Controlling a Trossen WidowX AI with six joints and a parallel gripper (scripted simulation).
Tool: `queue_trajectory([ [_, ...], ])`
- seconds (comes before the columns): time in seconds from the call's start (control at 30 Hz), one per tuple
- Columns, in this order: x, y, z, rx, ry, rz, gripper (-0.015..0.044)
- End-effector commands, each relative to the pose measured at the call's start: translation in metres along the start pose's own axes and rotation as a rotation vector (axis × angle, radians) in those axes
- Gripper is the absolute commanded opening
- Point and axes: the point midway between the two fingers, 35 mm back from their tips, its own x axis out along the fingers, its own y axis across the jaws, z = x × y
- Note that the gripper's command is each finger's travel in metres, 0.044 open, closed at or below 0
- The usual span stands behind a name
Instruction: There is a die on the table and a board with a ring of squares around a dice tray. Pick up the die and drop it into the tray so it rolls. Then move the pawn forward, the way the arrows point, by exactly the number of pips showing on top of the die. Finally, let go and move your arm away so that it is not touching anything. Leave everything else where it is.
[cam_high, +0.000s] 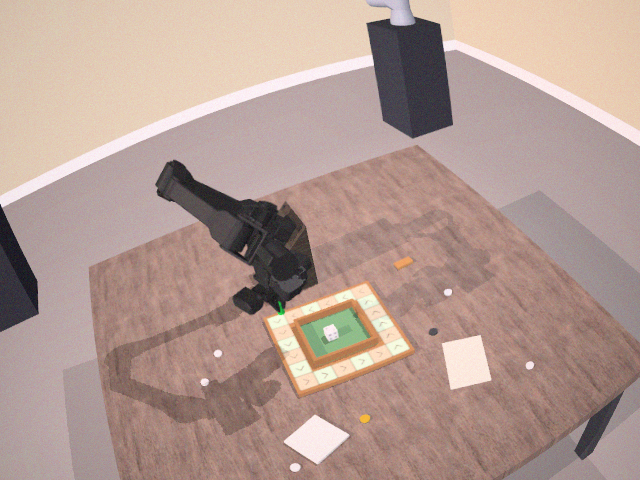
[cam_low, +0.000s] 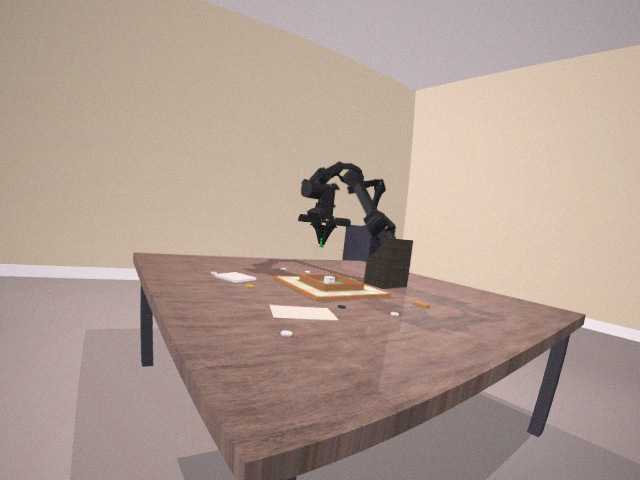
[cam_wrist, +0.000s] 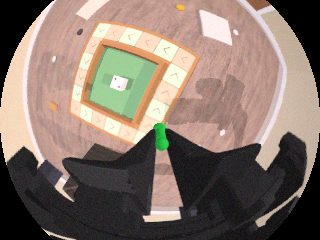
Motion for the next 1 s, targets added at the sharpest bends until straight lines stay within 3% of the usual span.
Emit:
queue_trajectory([
  [0.0, -0.012, -0.003, -0.003, 0.012, 0.002, -0.007, 0.0000],
  [0.2, -0.005, -0.008, 0.008, 0.016, 0.001, -0.005, 0.0000],
  [0.73, 0.060, -0.043, 0.066, 0.017, -0.001, -0.012, 0.0000],
  [0.97, 0.064, -0.045, 0.068, 0.016, 0.000, -0.013, 0.0000],
])
